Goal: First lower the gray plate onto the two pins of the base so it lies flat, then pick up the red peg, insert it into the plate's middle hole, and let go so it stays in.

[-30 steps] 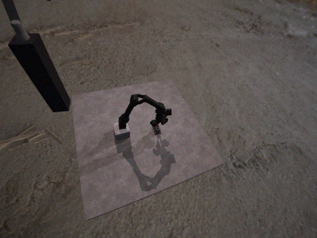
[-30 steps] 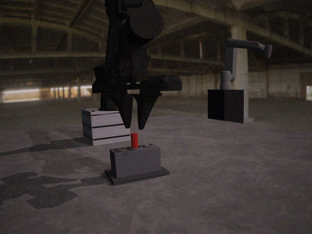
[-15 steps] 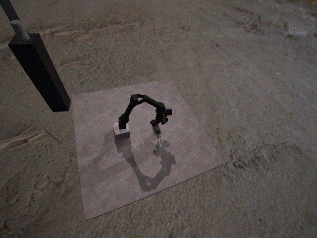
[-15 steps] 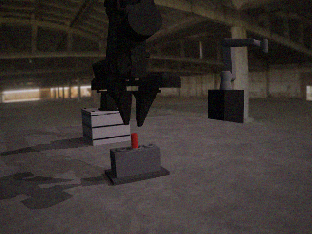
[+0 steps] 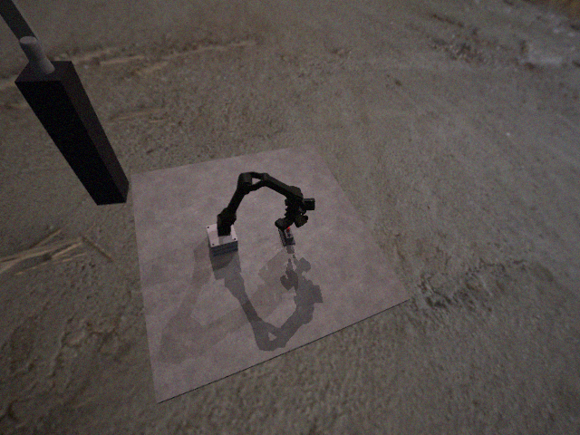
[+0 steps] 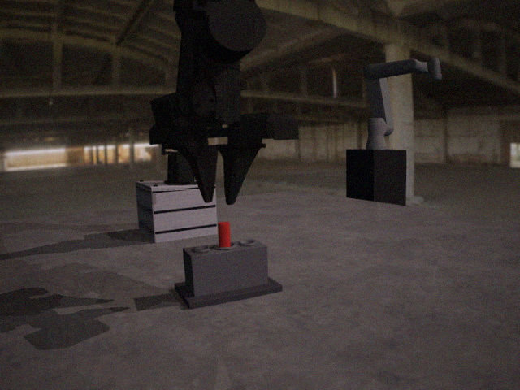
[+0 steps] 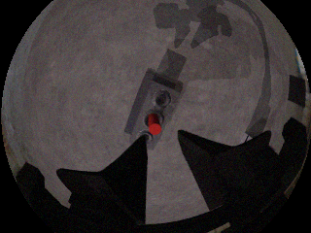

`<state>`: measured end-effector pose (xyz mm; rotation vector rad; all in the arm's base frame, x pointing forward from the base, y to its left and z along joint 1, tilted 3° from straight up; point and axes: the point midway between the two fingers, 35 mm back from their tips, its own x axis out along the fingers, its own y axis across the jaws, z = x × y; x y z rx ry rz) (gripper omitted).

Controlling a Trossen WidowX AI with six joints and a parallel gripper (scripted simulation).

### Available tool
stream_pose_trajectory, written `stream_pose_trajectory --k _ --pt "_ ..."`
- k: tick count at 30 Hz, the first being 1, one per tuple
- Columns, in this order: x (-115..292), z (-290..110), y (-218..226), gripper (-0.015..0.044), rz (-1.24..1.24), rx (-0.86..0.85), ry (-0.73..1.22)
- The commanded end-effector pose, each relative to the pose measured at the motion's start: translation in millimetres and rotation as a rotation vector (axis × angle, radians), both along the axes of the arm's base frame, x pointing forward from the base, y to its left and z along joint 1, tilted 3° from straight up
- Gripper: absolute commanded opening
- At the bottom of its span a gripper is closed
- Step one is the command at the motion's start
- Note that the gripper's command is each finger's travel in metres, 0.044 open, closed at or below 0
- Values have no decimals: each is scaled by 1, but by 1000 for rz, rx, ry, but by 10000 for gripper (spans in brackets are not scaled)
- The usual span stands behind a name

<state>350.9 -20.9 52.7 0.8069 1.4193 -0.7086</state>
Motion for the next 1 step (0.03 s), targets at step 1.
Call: stream_pose_trajectory --k 1 --pt "0 4 0 150 3 4 -4"
